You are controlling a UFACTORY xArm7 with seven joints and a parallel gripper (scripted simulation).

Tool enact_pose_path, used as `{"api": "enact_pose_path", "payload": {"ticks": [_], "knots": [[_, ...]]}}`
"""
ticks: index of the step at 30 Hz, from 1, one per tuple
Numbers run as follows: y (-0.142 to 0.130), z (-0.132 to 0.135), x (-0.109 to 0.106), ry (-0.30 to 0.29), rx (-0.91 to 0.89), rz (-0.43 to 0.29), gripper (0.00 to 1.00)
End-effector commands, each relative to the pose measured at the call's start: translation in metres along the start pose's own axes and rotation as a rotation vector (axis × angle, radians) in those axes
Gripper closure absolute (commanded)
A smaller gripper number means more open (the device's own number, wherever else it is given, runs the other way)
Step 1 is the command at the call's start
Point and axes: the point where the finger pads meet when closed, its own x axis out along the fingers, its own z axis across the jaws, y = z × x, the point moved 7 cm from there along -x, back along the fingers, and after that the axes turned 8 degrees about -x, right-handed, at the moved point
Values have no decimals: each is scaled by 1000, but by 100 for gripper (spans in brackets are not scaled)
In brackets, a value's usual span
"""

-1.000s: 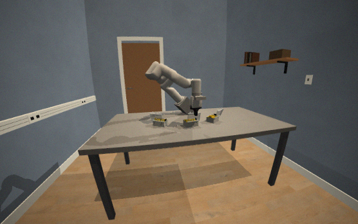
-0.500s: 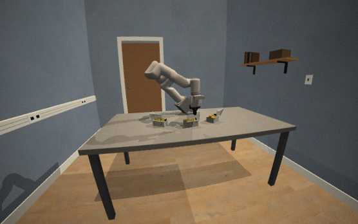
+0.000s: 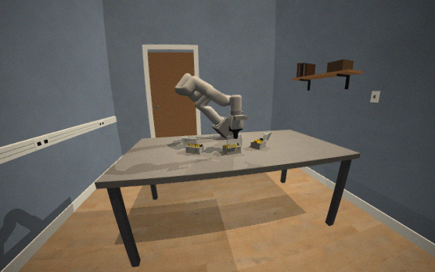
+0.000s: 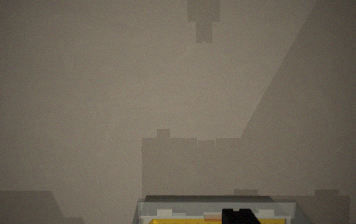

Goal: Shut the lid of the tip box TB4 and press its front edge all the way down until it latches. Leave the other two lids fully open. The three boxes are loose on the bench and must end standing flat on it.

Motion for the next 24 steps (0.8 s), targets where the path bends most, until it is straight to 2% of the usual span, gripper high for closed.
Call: {"api": "enact_pose_path", "payload": {"ticks": [1, 12, 24], "knots": [[-7, -2, -3, 1, 0, 5, 100], [-18, -3, -5, 1, 0, 5, 100], [-18, -3, -5, 1, 0, 5, 100]]}}
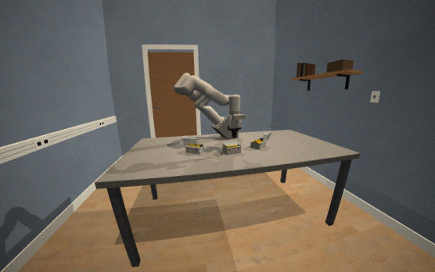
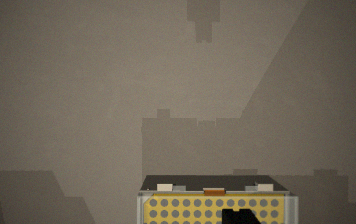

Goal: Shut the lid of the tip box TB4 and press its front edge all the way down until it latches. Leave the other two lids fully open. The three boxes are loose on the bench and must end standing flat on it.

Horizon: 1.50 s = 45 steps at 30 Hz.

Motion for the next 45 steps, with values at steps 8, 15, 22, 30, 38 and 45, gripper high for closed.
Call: {"api": "enact_pose_path", "payload": {"ticks": [8, 15, 22, 30, 38, 45], "knots": [[1, -1, -2, 1, 0, 5, 100], [1, -1, -12, 1, 0, 5, 100], [1, -1, -24, 1, 0, 5, 100], [1, -1, -40, 1, 0, 5, 100], [1, 0, -52, 1, 0, 5, 100], [1, 0, -57, 1, 0, 5, 100]]}}
